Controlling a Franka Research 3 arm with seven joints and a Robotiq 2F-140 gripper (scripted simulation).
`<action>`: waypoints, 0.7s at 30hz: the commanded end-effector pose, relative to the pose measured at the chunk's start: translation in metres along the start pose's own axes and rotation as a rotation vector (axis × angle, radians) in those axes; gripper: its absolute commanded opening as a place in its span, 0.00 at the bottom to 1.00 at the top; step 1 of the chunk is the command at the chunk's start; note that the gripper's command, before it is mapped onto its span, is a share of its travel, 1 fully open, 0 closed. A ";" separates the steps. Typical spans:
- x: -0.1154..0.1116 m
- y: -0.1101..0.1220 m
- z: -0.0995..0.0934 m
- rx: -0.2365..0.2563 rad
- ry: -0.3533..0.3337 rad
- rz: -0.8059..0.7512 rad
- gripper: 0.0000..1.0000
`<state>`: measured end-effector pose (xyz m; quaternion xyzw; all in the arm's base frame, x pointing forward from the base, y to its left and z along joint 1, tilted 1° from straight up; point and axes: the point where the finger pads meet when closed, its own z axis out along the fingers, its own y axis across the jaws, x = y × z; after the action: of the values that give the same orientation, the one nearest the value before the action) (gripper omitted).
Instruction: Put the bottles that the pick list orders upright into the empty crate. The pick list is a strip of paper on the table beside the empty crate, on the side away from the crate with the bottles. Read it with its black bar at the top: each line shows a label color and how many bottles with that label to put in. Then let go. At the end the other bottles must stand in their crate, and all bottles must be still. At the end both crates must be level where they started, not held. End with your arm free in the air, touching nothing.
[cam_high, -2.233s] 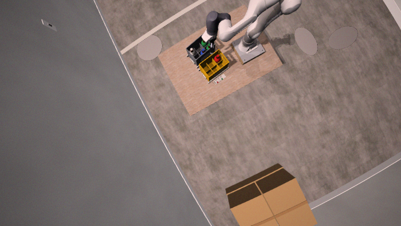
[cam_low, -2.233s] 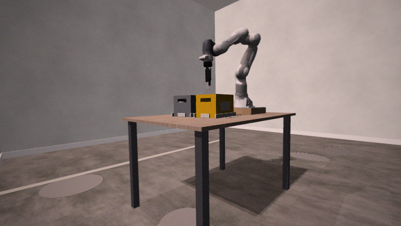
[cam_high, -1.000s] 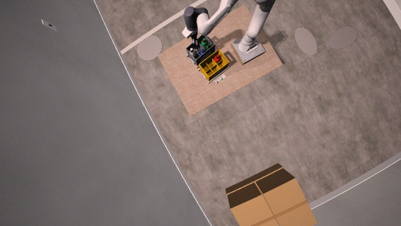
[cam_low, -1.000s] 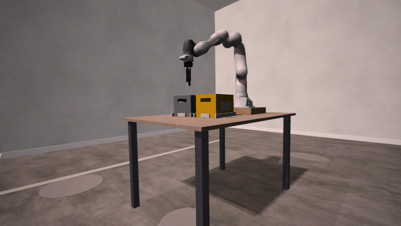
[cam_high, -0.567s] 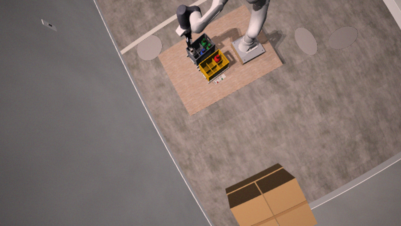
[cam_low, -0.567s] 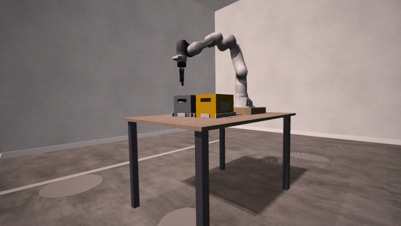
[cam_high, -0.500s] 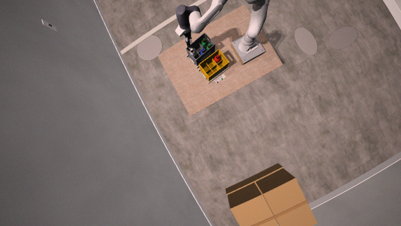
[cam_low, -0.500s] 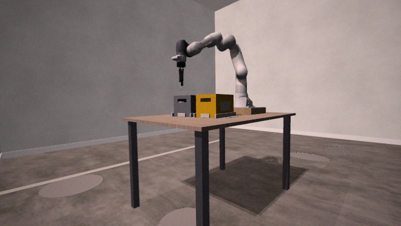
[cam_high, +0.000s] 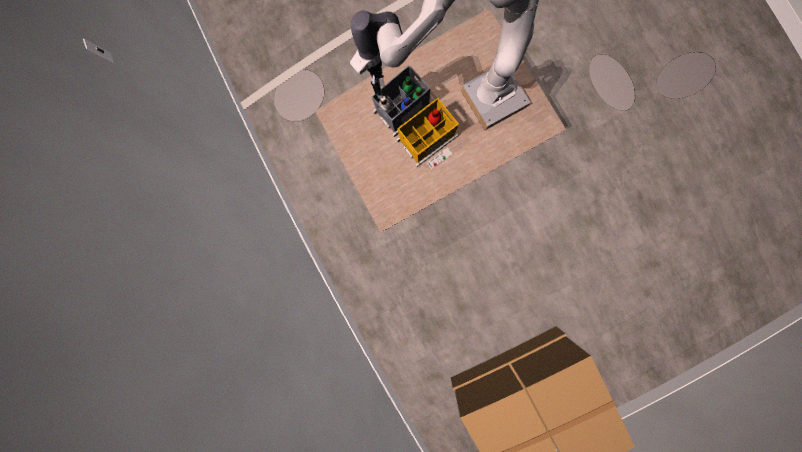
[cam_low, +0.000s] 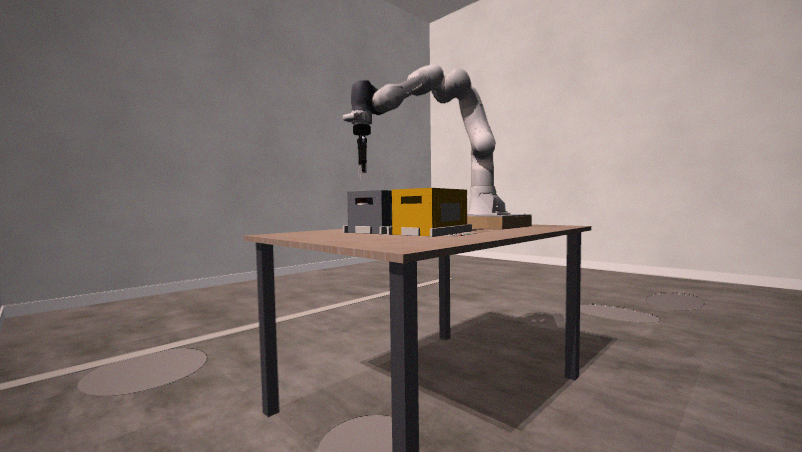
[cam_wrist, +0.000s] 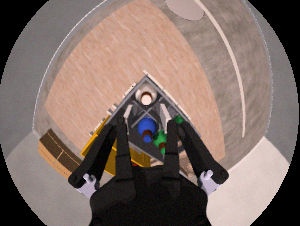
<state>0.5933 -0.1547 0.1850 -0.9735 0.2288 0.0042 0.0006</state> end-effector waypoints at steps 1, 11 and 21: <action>0.000 0.000 0.006 -0.002 -0.003 0.006 0.38; -0.001 0.000 0.020 -0.002 -0.003 0.006 0.38; -0.001 0.000 0.030 -0.002 -0.003 0.006 0.38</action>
<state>0.5906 -0.1544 0.1593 -0.9734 0.2288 0.0084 0.0006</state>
